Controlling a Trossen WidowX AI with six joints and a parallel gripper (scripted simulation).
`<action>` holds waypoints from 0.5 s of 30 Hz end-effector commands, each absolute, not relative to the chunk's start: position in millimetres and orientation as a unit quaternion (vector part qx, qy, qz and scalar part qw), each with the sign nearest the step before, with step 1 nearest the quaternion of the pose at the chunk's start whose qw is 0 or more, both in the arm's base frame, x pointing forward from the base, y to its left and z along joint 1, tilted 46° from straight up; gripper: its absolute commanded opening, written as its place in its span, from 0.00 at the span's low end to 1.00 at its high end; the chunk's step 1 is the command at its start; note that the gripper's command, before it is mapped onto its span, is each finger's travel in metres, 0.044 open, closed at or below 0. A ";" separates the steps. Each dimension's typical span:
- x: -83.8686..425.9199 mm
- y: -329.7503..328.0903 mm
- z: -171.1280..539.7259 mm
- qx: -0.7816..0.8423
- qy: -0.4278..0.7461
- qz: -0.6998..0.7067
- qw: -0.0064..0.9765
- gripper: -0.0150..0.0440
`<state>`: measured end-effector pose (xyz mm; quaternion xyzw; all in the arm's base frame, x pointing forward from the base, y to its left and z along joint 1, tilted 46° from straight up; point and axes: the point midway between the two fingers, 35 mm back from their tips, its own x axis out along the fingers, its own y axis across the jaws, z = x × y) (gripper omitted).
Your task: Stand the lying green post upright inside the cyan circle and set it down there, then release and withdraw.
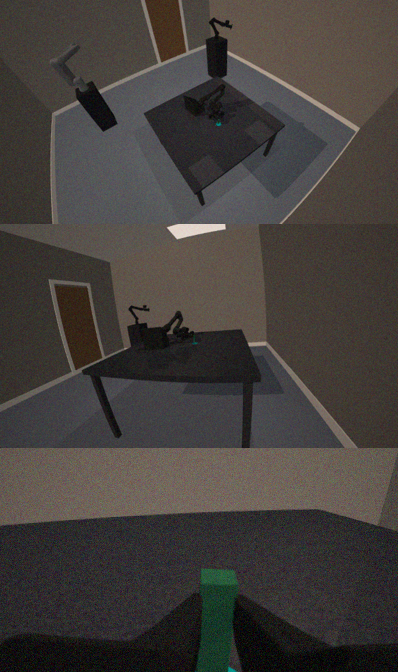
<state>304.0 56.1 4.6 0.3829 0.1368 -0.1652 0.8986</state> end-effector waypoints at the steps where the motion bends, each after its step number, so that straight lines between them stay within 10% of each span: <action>1: 304.0 65.4 -3.4 0.384 0.138 -0.164 0.898 0.29; 15: 303.9 68.4 -6.4 0.383 0.138 -0.164 0.898 0.34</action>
